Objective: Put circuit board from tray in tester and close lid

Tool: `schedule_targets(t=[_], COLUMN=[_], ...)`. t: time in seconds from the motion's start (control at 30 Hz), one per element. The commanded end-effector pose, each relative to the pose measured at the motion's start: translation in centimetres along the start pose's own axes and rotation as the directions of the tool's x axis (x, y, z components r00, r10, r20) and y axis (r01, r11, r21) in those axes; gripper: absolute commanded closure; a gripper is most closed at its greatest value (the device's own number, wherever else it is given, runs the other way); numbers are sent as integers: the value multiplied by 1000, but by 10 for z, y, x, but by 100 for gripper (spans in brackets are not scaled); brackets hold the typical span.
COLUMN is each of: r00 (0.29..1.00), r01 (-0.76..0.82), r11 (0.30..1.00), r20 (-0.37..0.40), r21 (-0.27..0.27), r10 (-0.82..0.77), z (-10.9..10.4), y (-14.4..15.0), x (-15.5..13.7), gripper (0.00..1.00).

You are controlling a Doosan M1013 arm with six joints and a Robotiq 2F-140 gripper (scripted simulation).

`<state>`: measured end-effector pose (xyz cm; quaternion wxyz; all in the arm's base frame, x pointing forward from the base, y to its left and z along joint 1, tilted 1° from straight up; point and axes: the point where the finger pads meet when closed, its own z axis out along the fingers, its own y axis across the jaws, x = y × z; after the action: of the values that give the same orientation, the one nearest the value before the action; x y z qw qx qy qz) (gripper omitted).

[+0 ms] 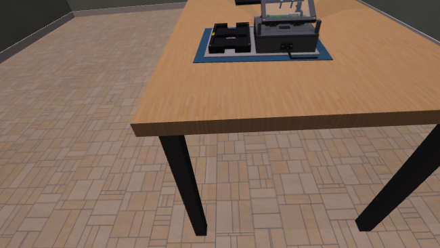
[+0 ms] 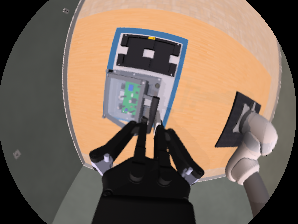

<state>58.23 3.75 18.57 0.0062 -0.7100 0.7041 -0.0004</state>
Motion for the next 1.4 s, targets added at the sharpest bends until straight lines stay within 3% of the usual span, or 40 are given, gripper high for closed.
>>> schedule_targets(t=[0.0,1.37], r00=[1000,1000], r01=[0,0], r11=[1000,1000], r20=[0,0], r21=[0,0], r10=[0,0], z=[5,60], y=[2,19], x=[0,0], gripper=[100,100])
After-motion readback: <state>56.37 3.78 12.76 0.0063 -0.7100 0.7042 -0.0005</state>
